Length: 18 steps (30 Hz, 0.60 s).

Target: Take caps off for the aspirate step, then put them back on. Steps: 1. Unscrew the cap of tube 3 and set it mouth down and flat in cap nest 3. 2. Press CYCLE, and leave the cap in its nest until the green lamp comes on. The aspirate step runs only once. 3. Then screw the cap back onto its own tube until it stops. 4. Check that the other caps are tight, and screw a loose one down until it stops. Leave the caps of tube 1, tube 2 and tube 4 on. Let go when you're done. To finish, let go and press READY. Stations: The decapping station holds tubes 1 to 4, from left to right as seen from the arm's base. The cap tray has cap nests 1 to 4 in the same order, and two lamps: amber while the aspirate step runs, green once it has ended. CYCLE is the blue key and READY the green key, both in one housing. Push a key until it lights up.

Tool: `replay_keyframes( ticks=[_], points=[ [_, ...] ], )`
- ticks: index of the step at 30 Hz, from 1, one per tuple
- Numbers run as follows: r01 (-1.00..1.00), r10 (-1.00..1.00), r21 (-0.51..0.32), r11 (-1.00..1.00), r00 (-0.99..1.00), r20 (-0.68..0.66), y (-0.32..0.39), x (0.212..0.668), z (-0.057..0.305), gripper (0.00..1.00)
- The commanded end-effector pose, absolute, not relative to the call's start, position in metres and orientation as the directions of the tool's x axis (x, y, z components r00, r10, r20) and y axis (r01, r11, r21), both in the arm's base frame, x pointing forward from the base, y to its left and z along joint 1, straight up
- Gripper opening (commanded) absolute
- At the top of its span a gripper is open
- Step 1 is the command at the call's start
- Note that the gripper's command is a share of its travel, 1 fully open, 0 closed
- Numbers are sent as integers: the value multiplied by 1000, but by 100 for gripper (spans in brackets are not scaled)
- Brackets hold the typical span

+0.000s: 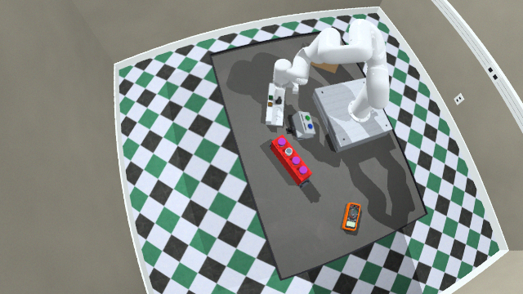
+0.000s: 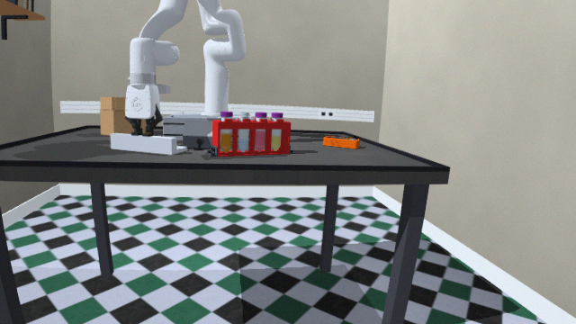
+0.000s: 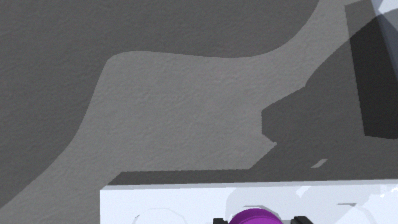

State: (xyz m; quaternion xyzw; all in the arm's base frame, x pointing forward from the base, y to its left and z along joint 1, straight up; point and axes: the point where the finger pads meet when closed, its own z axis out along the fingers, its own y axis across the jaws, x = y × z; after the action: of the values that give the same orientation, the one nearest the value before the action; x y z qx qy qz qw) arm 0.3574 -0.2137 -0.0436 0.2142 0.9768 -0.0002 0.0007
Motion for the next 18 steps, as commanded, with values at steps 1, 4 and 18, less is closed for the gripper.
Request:
replay_keyframes(
  ticks=[1, 4, 18],
  points=[
    [419, 419, -9, 908, -908, -5, -215, 359, -44, 0],
    [419, 419, -9, 908, -908, -5, -215, 359, -46, 0],
    [419, 419, -9, 908, -908, -5, -215, 359, -47, 46]
  ],
)
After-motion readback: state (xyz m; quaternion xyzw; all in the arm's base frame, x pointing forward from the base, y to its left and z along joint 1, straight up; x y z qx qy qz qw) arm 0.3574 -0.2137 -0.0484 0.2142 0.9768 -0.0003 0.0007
